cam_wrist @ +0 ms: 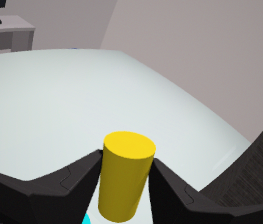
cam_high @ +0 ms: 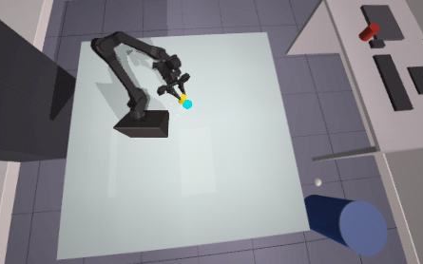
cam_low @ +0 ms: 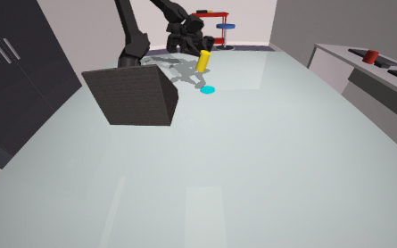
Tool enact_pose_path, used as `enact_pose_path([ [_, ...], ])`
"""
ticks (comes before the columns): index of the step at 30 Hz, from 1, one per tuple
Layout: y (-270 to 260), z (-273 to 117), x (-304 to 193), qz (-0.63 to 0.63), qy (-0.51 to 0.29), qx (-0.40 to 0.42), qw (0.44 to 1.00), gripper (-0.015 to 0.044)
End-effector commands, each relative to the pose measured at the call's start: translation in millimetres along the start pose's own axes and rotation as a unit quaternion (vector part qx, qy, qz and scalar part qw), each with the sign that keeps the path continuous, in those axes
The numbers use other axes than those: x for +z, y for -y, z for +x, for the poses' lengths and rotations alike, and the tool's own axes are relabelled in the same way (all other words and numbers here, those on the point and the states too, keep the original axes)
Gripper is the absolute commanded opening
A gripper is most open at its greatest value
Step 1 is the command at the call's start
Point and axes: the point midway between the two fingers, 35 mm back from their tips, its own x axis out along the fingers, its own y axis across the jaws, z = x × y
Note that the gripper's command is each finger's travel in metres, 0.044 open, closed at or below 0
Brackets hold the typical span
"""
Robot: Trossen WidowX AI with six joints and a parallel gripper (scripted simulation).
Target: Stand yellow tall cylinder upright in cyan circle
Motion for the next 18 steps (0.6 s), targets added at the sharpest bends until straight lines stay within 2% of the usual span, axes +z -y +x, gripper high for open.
enact_pose_path([
  [1, -1.9, -2.3, 1.9, 0.011, 0.014, 0.013, 1.0, 0.0105],
  [18, -8.2, -11.5, 4.7, 0.044, 0.051, 0.059, 0.996, 0.0105],
])
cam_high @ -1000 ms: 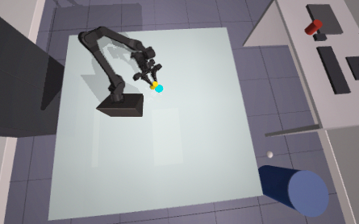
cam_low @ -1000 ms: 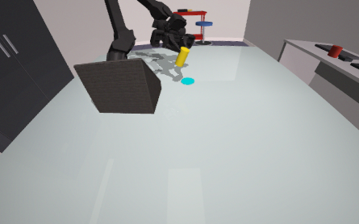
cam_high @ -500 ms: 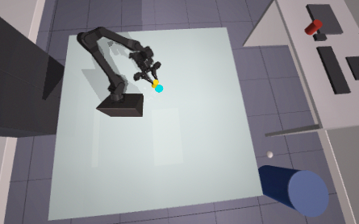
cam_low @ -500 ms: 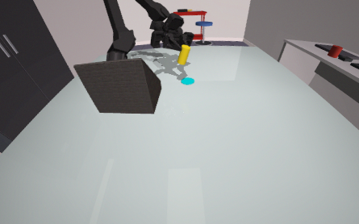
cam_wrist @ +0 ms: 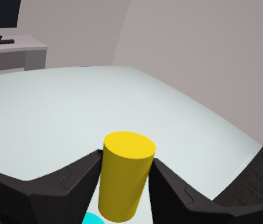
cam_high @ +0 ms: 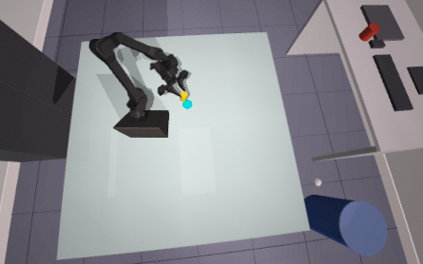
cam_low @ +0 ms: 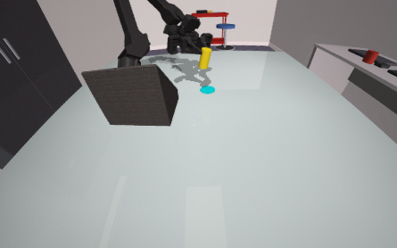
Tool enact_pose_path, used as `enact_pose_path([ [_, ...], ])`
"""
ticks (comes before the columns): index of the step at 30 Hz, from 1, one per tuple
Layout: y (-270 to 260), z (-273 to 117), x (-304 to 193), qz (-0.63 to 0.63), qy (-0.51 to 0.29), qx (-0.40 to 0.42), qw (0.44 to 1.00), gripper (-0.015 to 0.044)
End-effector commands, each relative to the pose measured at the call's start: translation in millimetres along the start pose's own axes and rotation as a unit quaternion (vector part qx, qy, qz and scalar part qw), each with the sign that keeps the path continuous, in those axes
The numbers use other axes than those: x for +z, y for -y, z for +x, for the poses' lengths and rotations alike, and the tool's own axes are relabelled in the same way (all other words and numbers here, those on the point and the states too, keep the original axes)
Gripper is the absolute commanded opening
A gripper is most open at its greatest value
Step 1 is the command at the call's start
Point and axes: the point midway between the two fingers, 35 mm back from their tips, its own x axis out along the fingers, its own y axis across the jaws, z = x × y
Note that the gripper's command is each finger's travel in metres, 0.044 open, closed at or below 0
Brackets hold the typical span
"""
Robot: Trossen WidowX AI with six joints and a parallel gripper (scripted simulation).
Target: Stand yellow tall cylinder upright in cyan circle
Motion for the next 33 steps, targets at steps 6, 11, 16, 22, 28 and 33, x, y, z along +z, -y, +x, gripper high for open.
enact_pose_path([
  [6, -4.4, -5.3, 2.8, 0.023, 0.022, 0.029, 0.999, 0.0105],
  [11, -6.5, -8.2, 3.7, 0.034, 0.031, 0.044, 0.998, 0.0105],
  [16, -8.6, -11.3, 4.6, 0.045, 0.039, 0.058, 0.997, 0.0105],
  [22, -9.2, -12.3, 4.8, 0.049, 0.041, 0.063, 0.996, 0.0105],
  [28, -9.2, -12.3, 4.8, 0.049, 0.041, 0.063, 0.996, 0.0105],
  [33, -9.2, -12.3, 4.8, 0.049, 0.041, 0.063, 0.996, 0.0105],
])
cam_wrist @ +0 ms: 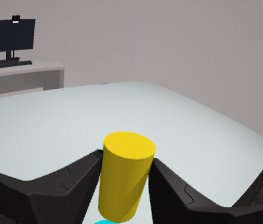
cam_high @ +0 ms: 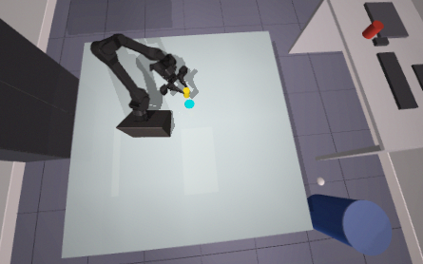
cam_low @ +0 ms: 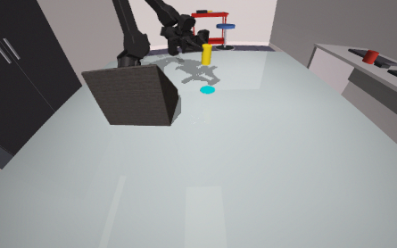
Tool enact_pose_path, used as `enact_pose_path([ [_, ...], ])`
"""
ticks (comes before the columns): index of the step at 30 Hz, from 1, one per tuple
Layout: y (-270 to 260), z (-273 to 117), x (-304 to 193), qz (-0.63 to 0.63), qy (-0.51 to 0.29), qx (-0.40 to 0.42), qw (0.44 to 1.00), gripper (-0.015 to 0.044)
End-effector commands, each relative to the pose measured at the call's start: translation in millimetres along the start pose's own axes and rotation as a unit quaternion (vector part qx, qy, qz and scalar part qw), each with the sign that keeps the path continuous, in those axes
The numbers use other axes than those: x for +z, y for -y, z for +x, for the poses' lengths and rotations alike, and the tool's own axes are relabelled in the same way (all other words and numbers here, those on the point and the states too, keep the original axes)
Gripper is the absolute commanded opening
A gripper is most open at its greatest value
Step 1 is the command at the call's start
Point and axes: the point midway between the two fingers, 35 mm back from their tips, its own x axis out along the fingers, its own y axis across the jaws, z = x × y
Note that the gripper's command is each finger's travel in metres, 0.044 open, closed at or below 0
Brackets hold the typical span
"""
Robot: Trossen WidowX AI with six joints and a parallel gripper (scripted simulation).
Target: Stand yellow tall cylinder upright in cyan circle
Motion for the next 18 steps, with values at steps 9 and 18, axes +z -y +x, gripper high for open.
enact_pose_path([
  [9, -3, 3, -16, 0.003, 0.002, 0.001, 1.0, 0.0105],
  [18, -5, 9, -44, 0.003, 0.001, 0.0, 1.0, 0.0105],
])
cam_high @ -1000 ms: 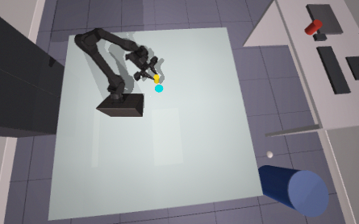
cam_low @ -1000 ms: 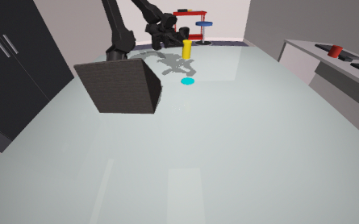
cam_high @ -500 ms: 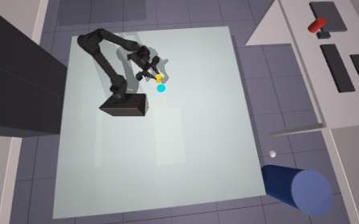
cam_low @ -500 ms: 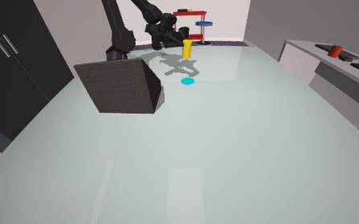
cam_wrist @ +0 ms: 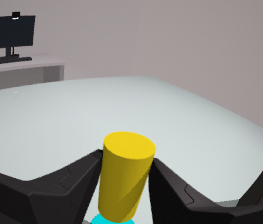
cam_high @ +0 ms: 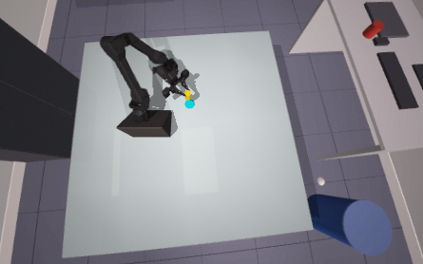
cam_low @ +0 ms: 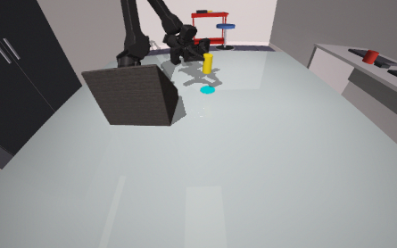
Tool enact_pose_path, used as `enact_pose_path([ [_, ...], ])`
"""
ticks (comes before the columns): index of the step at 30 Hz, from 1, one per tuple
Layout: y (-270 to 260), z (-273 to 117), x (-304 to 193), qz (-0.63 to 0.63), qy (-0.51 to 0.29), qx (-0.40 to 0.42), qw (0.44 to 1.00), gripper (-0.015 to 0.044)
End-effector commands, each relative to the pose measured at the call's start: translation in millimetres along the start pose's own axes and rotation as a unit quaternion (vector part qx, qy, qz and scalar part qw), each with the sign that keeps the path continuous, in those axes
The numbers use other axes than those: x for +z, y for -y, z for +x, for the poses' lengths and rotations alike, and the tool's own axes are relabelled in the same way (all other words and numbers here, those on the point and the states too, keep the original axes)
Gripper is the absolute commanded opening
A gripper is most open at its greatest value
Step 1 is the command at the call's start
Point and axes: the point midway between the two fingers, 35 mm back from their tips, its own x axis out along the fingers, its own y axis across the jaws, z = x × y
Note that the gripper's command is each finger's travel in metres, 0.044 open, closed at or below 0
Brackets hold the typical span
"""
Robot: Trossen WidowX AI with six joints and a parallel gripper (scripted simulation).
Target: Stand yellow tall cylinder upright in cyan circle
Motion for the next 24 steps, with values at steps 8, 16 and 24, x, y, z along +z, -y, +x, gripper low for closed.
enact_pose_path([
  [8, 1, 7, -36, 0.002, 0.003, 0.002, 1.0, 0.0105],
  [16, 4, 10, -54, 0.001, 0.004, 0.003, 1.0, 0.0105],
  [24, 3, 19, -67, -0.001, 0.001, 0.0, 1.0, 0.0105],
])
